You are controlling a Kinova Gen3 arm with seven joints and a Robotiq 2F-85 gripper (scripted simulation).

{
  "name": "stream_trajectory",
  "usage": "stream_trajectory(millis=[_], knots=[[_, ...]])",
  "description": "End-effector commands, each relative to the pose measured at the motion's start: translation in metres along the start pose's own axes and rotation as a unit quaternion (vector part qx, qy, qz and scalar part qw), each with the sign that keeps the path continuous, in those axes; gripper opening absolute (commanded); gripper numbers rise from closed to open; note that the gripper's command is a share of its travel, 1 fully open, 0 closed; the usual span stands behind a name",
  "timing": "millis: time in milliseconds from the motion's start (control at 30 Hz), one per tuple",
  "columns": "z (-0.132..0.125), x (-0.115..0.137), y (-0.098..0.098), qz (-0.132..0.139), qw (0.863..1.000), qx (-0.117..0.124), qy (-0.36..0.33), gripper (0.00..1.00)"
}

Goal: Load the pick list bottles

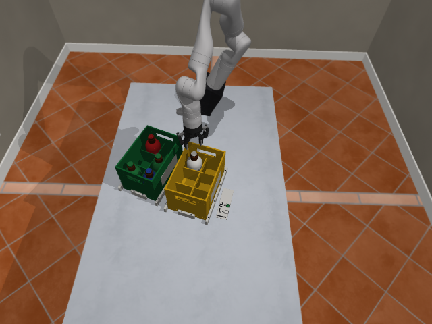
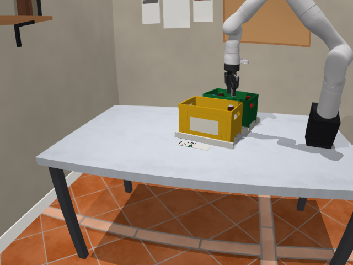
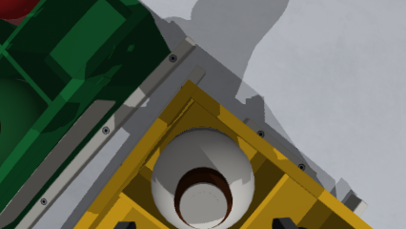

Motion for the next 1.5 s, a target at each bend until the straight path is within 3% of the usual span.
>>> stream_trajectory(millis=[0,1233,1467], knots=[[-0.001,0.0,0.007,0.0,1.0,0.001,0.0,0.67],[0.0,0.0,0.01,0.0,1.0,0.001,0.0,0.67],[-0.022,0.014,0.01,0.0,1.0,0.001,0.0,0.67]])
Point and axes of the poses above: the point where the finger pads meet when closed, its own y axis back along the fingers, its own z axis across the jaws, x = y × z, the point moved 1 cm from there along y, back along the fingers, and after that the axes turned 12 degrees about y, right-handed, at the moved point
